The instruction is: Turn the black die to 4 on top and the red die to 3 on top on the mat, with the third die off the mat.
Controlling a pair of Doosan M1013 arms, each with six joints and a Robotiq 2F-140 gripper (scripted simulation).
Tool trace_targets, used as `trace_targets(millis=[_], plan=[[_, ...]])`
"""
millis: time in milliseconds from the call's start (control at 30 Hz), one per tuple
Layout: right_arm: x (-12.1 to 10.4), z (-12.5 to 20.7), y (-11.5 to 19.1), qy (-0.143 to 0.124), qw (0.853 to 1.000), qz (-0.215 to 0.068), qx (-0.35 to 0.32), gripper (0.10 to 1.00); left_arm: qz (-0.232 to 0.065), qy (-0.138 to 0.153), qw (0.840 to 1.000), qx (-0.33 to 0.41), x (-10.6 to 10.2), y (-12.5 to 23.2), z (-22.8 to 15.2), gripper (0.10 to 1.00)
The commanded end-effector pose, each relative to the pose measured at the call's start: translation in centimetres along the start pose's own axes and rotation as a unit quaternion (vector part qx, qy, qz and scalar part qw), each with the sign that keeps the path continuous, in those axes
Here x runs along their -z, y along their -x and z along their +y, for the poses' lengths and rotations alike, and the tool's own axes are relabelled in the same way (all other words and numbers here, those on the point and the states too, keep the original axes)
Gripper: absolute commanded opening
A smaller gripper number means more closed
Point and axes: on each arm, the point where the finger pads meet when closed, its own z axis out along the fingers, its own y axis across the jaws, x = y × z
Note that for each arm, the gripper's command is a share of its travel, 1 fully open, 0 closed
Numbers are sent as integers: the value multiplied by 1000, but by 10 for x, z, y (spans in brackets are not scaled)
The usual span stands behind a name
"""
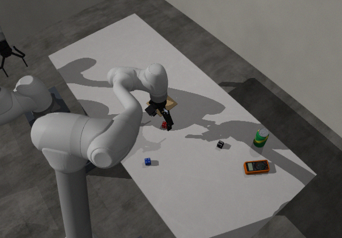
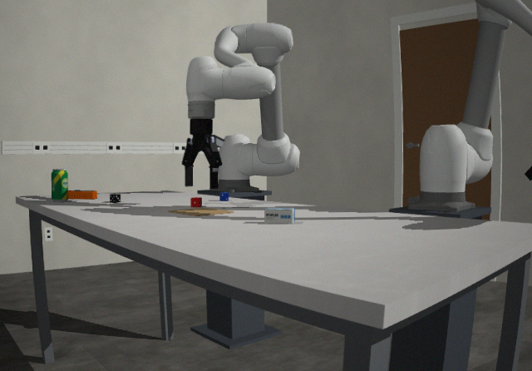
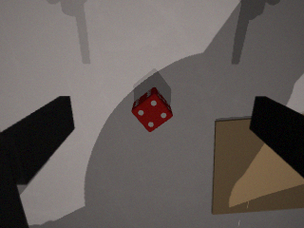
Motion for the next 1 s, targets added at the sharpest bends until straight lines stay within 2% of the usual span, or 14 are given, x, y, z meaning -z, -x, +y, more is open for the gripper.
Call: trace_targets(millis=[0,433,667,967], plan=[[1,0,0,1,1000,-1,0,1000,1,0,1000,0,0,0,0,1000],[2,0,0,1,1000,-1,0,1000,1,0,1000,0,0,0,0,1000],[15,0,0,1,1000,-1,0,1000,1,0,1000,0,0,0,0,1000],[69,0,0,1,1000,-1,0,1000,1,0,1000,0,0,0,0,1000]])
